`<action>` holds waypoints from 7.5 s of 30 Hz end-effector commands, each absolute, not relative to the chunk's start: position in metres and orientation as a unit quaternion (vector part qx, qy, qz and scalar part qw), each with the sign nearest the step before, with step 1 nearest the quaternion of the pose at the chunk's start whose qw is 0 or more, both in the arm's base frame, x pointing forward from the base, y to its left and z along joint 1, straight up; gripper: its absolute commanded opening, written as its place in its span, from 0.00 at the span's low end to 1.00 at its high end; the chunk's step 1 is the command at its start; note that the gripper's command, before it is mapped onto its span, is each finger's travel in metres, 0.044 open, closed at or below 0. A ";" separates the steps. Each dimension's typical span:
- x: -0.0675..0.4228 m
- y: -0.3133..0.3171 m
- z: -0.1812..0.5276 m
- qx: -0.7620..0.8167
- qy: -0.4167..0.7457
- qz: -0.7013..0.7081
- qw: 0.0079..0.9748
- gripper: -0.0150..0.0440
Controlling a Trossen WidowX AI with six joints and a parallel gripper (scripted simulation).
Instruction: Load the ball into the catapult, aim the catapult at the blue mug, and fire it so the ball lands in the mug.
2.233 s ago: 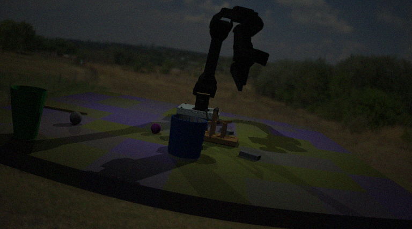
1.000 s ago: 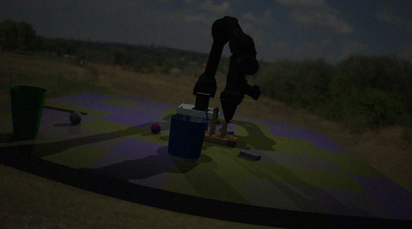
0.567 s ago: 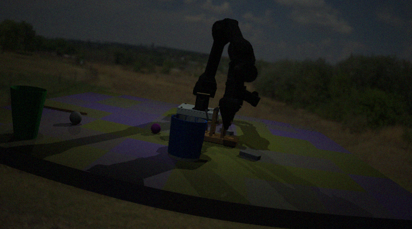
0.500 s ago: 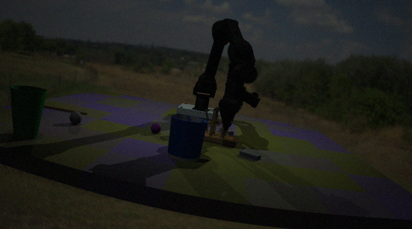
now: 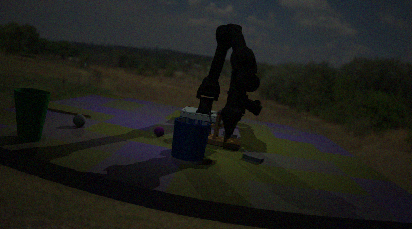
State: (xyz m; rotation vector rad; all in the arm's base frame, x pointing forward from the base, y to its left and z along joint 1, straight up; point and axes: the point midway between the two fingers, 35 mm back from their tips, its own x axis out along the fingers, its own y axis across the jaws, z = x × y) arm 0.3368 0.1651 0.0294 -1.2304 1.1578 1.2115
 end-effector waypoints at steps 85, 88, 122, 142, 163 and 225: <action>0.329 0.009 0.029 -0.342 0.612 0.333 0.631 0.25; 0.329 0.009 0.029 -0.342 0.612 0.333 0.631 0.25; 0.325 0.008 0.123 -0.340 0.613 0.330 0.632 1.00; 0.327 0.008 0.071 -0.339 0.614 0.329 0.632 1.00; 0.328 0.008 0.036 -0.339 0.614 0.329 0.632 1.00; 0.337 -0.002 0.075 -0.137 0.684 0.132 0.705 0.25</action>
